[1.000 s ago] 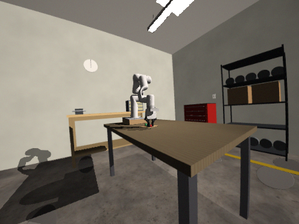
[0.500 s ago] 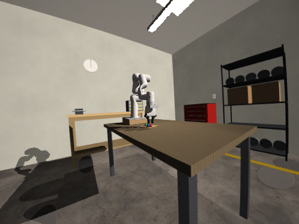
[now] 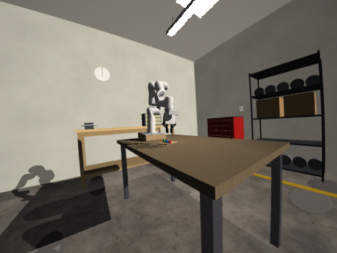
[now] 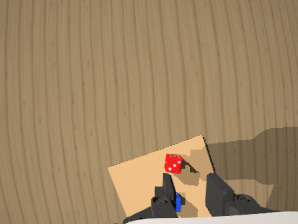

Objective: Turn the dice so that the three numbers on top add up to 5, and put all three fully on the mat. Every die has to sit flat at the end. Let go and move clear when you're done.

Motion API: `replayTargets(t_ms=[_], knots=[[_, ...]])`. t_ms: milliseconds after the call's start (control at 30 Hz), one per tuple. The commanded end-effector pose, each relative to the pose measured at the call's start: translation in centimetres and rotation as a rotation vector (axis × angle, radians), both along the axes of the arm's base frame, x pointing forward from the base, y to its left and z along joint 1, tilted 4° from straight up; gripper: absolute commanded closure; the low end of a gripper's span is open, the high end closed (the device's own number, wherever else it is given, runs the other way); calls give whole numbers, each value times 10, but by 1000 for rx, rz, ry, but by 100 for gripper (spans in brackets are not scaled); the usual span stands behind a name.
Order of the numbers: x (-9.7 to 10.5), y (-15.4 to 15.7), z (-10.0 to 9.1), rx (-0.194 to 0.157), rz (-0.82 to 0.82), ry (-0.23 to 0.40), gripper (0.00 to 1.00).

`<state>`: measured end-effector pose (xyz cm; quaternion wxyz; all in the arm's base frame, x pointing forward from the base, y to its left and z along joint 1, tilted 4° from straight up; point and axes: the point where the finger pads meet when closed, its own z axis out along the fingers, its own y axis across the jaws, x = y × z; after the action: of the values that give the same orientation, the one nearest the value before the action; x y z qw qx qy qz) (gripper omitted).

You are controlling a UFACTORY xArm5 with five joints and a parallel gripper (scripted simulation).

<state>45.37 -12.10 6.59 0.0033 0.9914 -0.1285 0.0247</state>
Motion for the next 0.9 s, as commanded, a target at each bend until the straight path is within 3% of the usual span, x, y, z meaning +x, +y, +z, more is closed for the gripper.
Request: replayTargets(t_ms=[0, 33, 867], knots=[[1, 0, 5, -1, 0, -3, 64], [1, 0, 5, -1, 0, -3, 0], [1, 0, 7, -1, 0, -3, 0]])
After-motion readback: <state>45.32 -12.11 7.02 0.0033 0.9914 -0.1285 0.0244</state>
